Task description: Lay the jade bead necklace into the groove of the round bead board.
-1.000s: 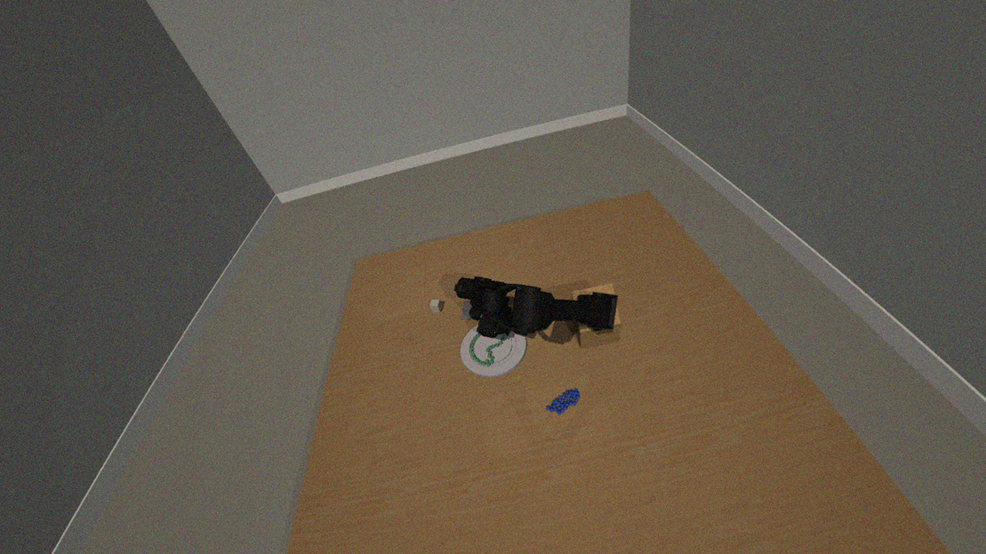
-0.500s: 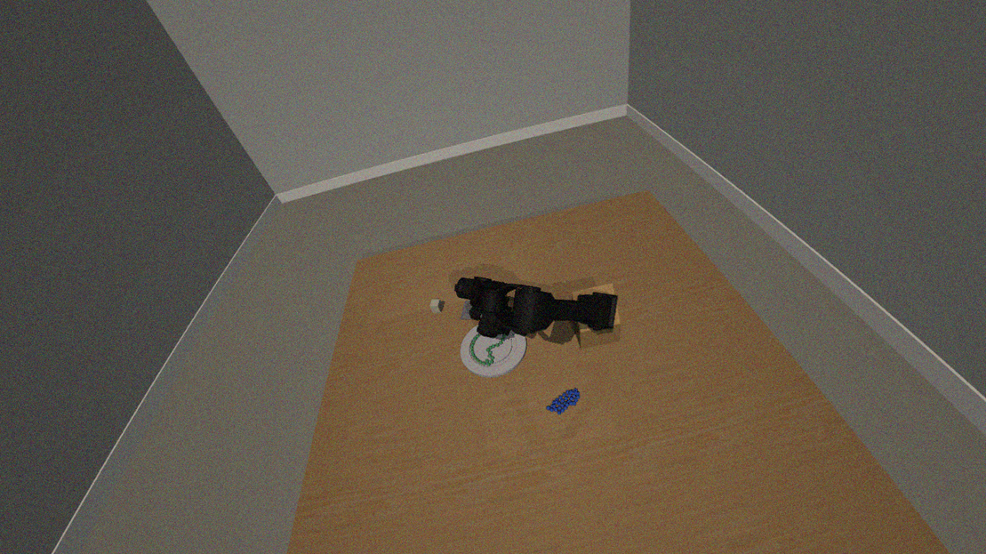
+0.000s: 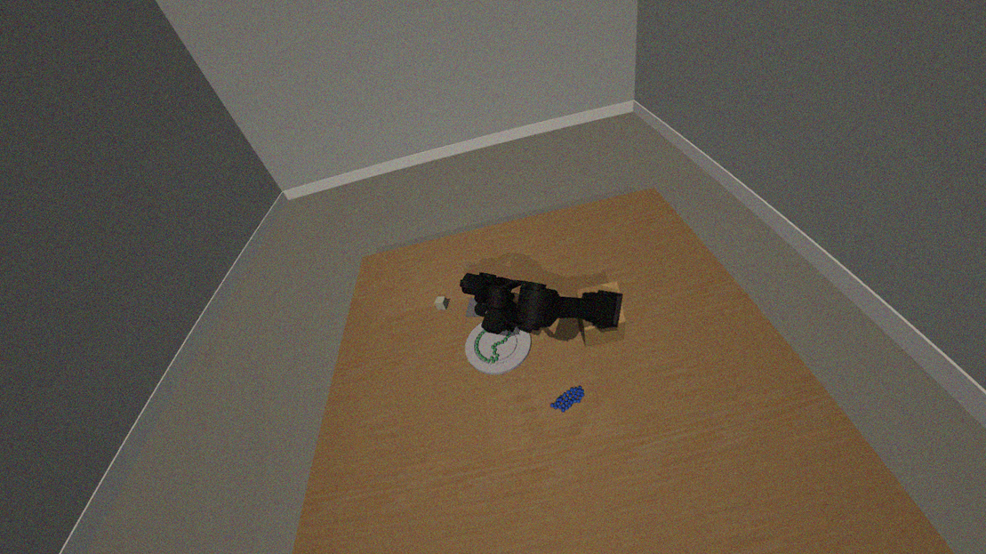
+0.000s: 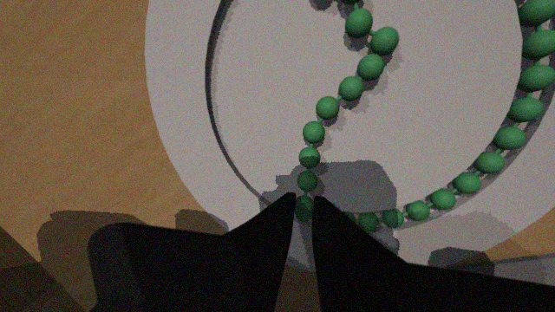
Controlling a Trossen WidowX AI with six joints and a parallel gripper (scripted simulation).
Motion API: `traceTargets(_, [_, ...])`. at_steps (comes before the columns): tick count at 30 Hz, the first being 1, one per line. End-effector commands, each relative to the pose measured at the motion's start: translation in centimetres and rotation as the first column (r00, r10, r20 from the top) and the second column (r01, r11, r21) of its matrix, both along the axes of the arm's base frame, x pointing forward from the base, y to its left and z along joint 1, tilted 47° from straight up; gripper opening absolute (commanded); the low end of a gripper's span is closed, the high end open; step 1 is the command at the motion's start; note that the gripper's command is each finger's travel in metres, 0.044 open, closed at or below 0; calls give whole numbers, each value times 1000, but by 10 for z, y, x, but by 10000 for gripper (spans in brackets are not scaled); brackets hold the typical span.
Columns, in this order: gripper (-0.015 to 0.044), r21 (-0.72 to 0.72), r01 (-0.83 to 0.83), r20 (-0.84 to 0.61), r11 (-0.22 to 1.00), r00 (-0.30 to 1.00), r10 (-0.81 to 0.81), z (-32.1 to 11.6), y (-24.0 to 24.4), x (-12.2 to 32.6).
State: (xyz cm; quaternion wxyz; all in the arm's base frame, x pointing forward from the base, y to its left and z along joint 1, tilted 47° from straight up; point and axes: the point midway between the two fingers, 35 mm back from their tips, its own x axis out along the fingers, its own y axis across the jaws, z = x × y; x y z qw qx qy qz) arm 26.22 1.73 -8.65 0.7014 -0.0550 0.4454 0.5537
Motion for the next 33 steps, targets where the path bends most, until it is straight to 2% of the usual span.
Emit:
traceTargets(1, [0, -2, -1, 5, 1000, 1000, 1, 2, -2, 0])
traceTargets(15, [0, -2, -1, 4, 1000, 1000, 1, -3, 4, -12])
traceTargets(31, [420, -2, -1, 4, 1000, 1000, 1, 2, -1, -12])
traceTargets(33, [440, -2, -1, 1, 1000, 1000, 1, 0, -1, -12])
